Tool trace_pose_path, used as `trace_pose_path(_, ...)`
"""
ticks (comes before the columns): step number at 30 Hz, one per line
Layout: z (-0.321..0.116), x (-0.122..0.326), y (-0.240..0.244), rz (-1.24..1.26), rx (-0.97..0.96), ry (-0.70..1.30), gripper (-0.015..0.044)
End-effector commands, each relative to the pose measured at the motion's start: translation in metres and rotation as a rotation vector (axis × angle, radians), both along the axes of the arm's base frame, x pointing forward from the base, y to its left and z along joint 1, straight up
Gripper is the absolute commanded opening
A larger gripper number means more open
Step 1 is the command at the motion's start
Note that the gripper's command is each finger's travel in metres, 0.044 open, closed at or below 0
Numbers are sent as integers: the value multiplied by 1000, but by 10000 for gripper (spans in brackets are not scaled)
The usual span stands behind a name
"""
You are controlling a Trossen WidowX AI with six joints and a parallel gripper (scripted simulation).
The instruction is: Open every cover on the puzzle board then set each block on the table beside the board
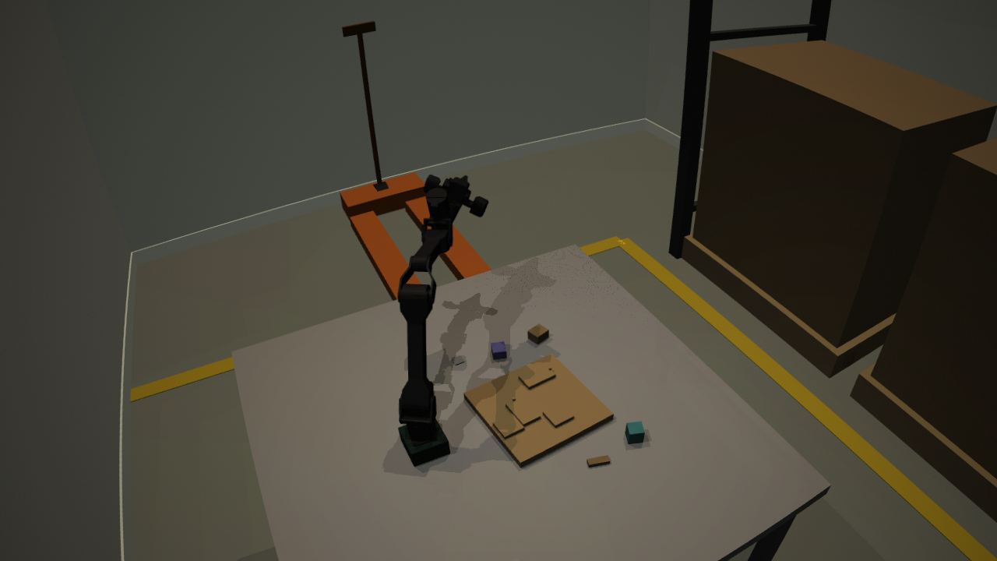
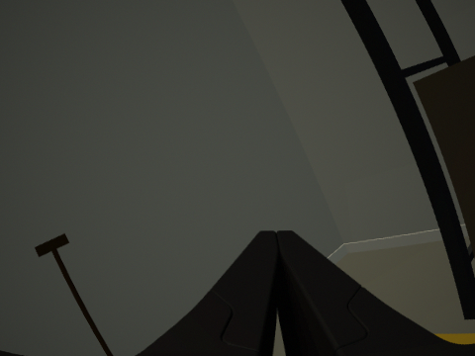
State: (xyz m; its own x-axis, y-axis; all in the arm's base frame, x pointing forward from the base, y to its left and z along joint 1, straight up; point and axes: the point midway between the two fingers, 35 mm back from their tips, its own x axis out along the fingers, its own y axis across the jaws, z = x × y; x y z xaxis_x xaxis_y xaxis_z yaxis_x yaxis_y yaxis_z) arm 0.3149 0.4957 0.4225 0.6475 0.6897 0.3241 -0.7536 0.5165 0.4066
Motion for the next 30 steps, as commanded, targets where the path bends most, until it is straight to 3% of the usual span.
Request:
trace_pose_path(1, -12, 17, -10, -35, -66, 6, 0)
trace_pose_path(30, -97, 117, -98, -238, -449, 129, 0)
